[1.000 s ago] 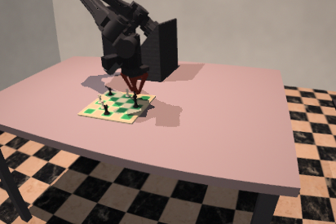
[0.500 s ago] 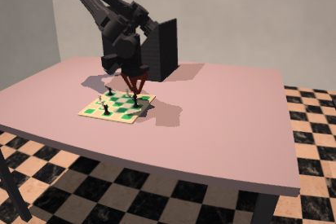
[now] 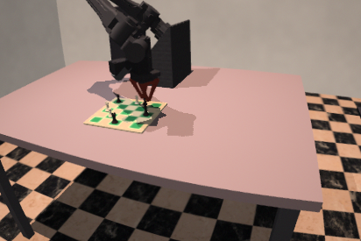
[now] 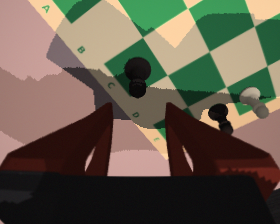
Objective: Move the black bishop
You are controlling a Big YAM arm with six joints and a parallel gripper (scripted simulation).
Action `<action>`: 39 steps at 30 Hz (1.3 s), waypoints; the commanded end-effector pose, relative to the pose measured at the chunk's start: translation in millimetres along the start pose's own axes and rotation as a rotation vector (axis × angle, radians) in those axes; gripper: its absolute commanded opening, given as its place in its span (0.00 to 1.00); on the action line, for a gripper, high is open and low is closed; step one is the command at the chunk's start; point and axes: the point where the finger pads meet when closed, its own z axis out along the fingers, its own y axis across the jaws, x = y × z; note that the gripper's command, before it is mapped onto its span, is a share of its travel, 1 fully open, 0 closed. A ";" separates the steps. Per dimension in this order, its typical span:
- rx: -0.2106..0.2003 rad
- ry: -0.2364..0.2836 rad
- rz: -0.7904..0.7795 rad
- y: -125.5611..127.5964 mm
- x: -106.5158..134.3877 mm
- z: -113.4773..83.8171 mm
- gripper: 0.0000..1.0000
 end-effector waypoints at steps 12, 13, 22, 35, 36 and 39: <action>-0.015 -0.020 0.010 11.3 -6.0 -6.8 0.35; -0.015 -0.020 0.010 11.3 -6.0 -6.8 0.35; -0.015 -0.020 0.010 11.3 -6.0 -6.8 0.35; -0.015 -0.020 0.010 11.3 -6.0 -6.8 0.35; -0.015 -0.020 0.010 11.3 -6.0 -6.8 0.35; -0.015 -0.020 0.010 11.3 -6.0 -6.8 0.35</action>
